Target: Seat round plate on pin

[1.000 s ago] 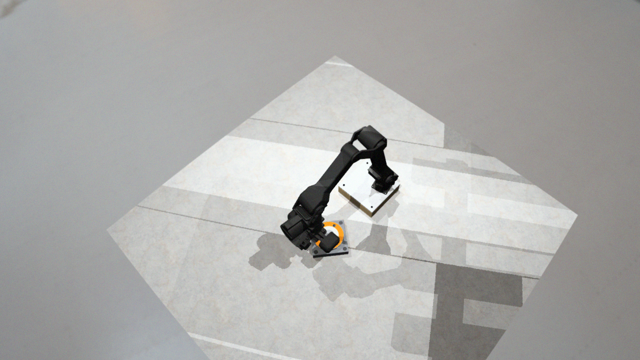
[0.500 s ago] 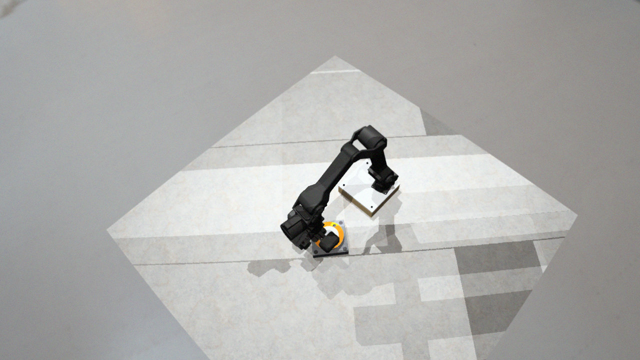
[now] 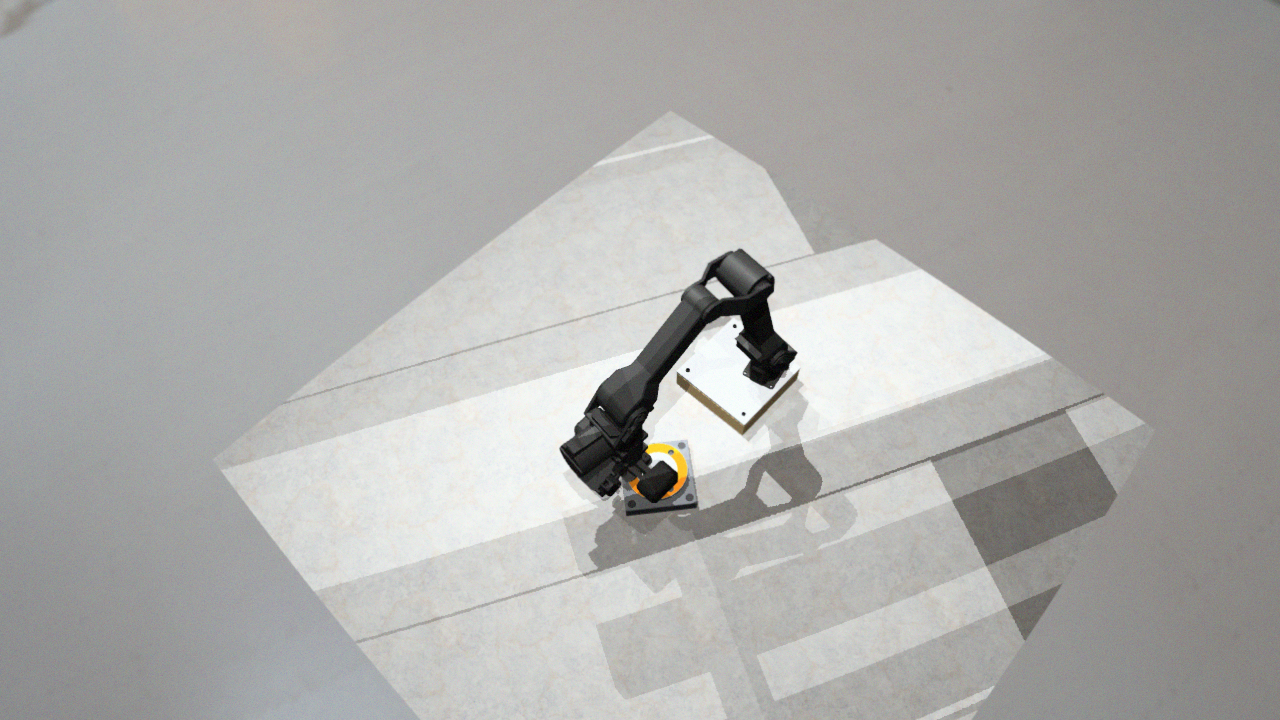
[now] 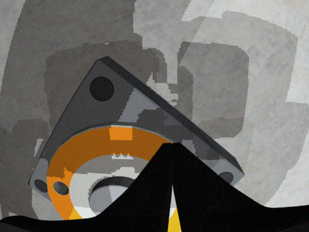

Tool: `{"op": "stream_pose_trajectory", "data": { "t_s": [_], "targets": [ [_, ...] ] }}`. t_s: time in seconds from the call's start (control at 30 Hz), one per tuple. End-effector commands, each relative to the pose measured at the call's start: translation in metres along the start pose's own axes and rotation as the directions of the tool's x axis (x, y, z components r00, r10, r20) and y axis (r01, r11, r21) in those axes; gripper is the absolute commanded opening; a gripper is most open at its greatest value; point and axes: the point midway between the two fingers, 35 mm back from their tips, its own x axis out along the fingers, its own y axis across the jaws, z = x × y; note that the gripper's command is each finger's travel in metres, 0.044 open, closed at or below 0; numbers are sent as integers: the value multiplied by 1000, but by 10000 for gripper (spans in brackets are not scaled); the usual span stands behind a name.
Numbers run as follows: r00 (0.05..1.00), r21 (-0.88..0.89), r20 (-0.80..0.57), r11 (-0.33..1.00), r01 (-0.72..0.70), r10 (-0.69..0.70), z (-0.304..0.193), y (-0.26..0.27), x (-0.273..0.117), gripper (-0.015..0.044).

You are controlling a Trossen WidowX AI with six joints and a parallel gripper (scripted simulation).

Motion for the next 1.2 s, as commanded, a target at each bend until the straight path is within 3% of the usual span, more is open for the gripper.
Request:
{"op": "stream_pose_trajectory", "data": {
  "t_s": [0.0,1.17],
  "targets": [
    [1000,3,-20,1000,8,-7,-8,-4,3,0],
    [1000,3,-22,1000,9,-9,-23,-15,1,0]
  ]
}}
